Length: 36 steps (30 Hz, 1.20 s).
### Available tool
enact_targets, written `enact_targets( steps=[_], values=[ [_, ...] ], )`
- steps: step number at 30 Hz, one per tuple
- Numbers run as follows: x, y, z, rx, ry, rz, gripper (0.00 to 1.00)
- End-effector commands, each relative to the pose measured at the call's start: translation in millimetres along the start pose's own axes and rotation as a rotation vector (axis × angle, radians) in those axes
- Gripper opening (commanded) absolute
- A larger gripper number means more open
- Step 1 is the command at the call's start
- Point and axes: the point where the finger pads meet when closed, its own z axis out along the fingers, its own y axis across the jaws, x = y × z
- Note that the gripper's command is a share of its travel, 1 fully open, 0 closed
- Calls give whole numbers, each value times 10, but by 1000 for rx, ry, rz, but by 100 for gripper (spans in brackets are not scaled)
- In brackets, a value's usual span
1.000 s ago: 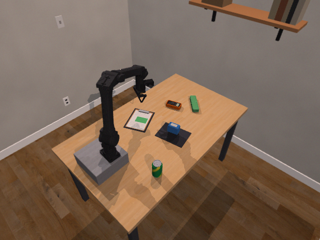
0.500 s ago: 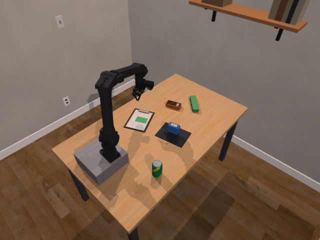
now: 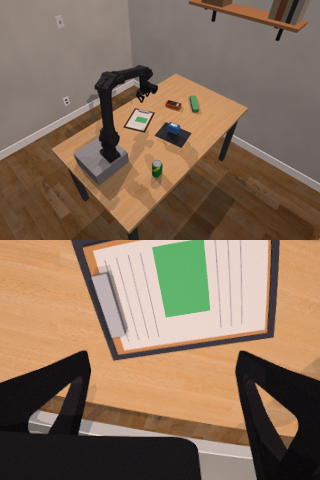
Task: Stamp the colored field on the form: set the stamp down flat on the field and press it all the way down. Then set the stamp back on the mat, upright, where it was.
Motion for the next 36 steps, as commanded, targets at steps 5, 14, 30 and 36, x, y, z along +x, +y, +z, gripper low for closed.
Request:
enact_targets(
  steps=[5,14,30,36],
  values=[
    [-823,-93,118,-10,-2,-9,86],
    [-1837,-43,133,-51,-15,-9,86],
    [-2842,-196,151,-66,-36,-31,86],
    [-2901,-297,235,-46,-27,-13,86]
  ],
)
